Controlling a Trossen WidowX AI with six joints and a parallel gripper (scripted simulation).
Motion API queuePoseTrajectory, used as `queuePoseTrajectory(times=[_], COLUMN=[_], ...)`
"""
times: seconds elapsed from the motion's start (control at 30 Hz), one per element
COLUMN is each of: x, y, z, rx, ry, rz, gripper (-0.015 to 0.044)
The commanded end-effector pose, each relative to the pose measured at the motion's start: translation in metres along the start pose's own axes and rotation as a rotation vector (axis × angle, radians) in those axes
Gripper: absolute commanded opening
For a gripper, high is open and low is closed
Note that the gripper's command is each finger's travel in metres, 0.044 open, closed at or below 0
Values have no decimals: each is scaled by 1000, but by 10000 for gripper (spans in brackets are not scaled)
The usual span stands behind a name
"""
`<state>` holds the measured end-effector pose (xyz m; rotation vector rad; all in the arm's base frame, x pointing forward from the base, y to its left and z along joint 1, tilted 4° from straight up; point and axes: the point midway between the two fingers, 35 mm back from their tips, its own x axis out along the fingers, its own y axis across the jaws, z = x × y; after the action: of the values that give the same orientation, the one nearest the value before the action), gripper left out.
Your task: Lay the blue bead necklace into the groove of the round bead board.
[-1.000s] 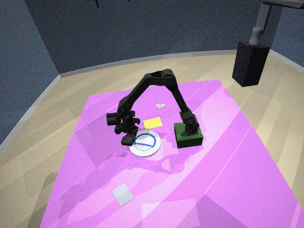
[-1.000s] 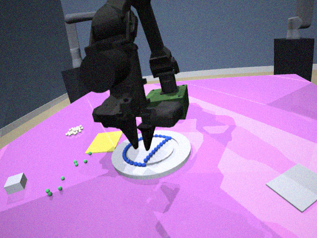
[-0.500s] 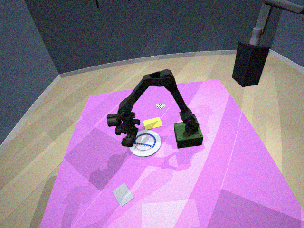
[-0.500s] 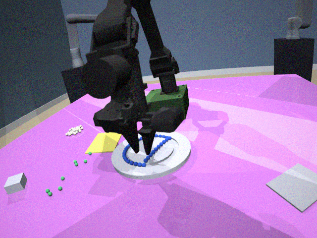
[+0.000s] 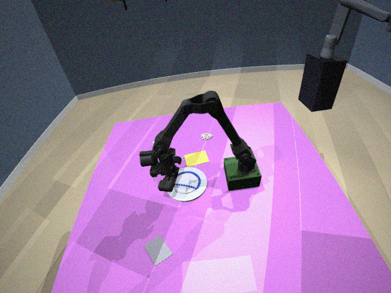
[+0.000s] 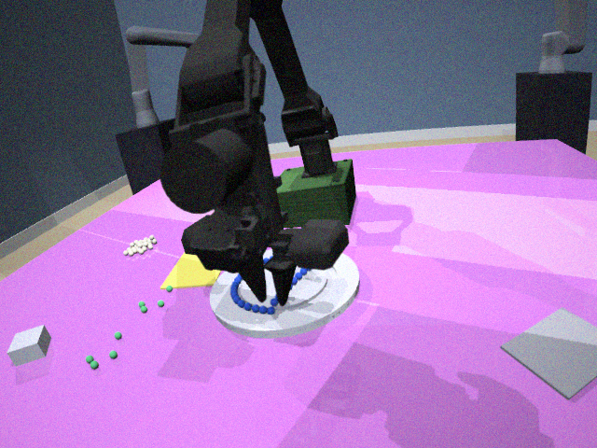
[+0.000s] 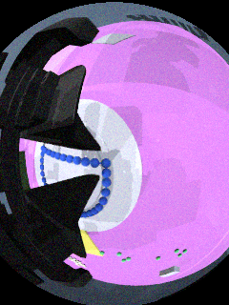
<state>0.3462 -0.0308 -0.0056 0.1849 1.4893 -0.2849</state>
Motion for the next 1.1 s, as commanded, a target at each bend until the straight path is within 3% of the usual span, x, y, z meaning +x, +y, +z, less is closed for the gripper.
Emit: queuePoseTrajectory(times=[0.0, 0.13, 0.3, 1.07], x=[5, 5, 3, 3], y=[-1, -1, 0, 0], z=[-2, -2, -1, -1], rx=[-6, -6, -1, -1], ry=[10, 10, 5, 5], rz=[-2, -2, -1, -1], gripper=[120, 120, 0, 0])
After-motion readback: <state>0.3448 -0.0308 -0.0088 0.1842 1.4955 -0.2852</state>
